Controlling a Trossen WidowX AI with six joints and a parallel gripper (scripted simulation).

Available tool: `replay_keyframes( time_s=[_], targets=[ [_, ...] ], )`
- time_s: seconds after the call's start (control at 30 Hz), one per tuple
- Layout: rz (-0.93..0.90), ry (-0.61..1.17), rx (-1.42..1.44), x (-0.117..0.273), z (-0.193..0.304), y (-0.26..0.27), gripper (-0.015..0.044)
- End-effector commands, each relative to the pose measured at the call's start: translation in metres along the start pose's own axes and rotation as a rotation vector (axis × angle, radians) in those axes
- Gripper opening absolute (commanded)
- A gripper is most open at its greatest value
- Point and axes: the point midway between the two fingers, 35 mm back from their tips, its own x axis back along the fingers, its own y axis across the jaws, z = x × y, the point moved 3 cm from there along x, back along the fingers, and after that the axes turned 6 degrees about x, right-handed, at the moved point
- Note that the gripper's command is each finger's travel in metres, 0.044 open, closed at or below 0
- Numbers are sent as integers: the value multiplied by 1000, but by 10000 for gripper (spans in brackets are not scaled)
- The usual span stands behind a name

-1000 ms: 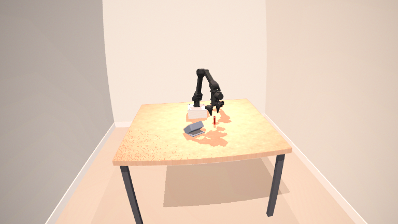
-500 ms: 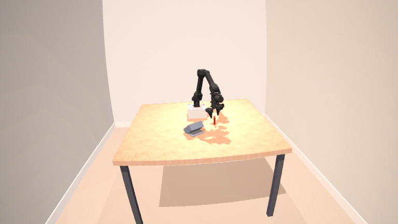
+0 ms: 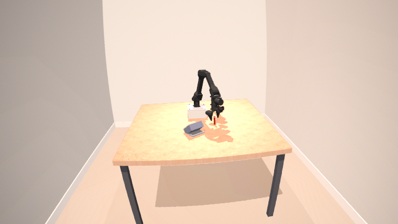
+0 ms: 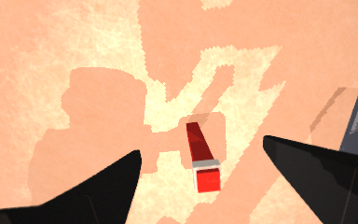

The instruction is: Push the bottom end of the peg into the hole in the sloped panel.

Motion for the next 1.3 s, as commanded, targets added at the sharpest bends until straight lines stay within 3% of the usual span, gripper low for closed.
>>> replay_keyframes(
  time_s=[0.0, 0.2, 0.7, 0.93, 1.27],
  targets=[
    [-7, 7, -5, -8, 2, 1, 440],
    [-7, 7, -5, -12, 3, 2, 440],
    [-2, 3, 0, -9, 2, 1, 46],
    [-2, 3, 0, -9, 2, 1, 0],
    [-4, 5, -3, 29, -1, -1, 0]
  ],
)
